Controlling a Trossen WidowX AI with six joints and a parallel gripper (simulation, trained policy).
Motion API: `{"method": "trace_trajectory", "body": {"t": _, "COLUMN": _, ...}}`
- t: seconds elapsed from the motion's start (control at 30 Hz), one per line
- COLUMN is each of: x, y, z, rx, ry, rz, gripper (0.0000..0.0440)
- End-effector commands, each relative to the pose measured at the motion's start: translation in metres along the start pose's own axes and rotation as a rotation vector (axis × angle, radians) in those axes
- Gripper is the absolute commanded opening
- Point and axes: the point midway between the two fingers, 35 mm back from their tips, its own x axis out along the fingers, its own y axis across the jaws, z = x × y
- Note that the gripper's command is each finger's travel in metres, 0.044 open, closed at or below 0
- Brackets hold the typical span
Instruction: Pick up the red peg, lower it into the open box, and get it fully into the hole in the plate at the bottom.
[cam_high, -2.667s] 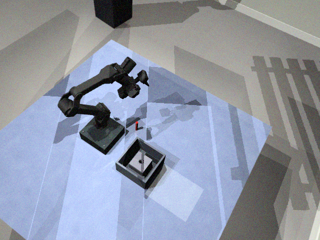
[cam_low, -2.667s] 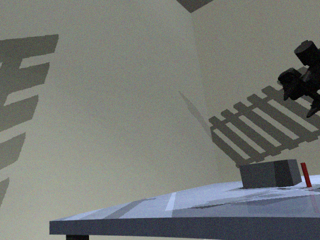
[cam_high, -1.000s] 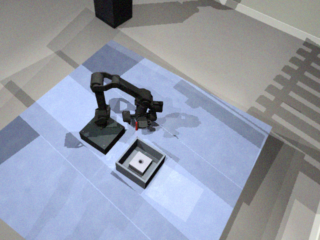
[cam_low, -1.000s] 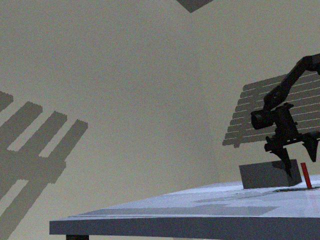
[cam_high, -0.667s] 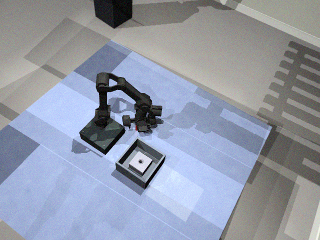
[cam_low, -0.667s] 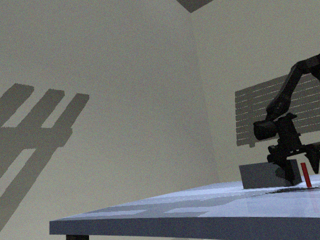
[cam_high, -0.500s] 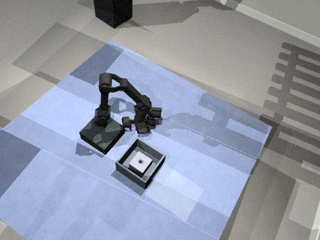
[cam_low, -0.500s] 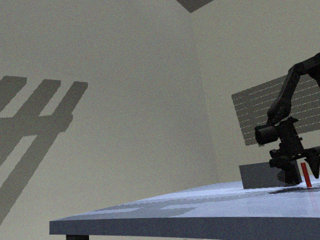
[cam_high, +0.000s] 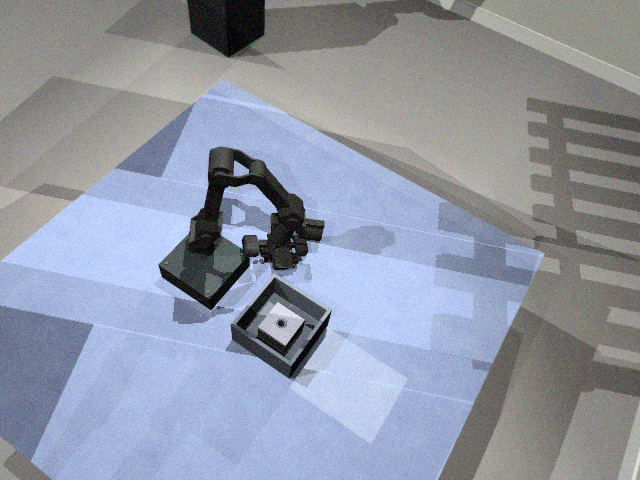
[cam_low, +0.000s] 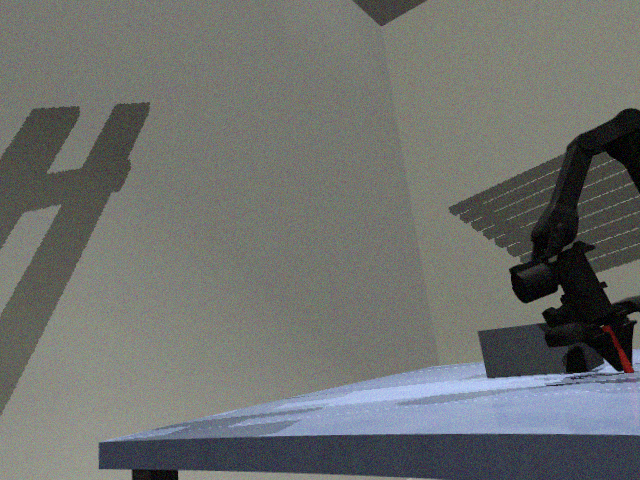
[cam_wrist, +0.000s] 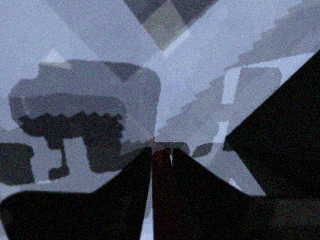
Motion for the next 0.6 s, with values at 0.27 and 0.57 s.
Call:
{"method": "trace_trajectory", "body": {"t": 0.27, "x": -0.038, "y": 0.007, "z": 0.019, "rx": -0.008, "ry": -0.088, "rz": 0.014, "gripper": 0.0000}}
{"method": "trace_trajectory", "body": {"t": 0.57, "x": -0.078, "y": 0.005, "z": 0.038, "rx": 0.013, "ry": -0.150, "rz": 0.039, "gripper": 0.0000}}
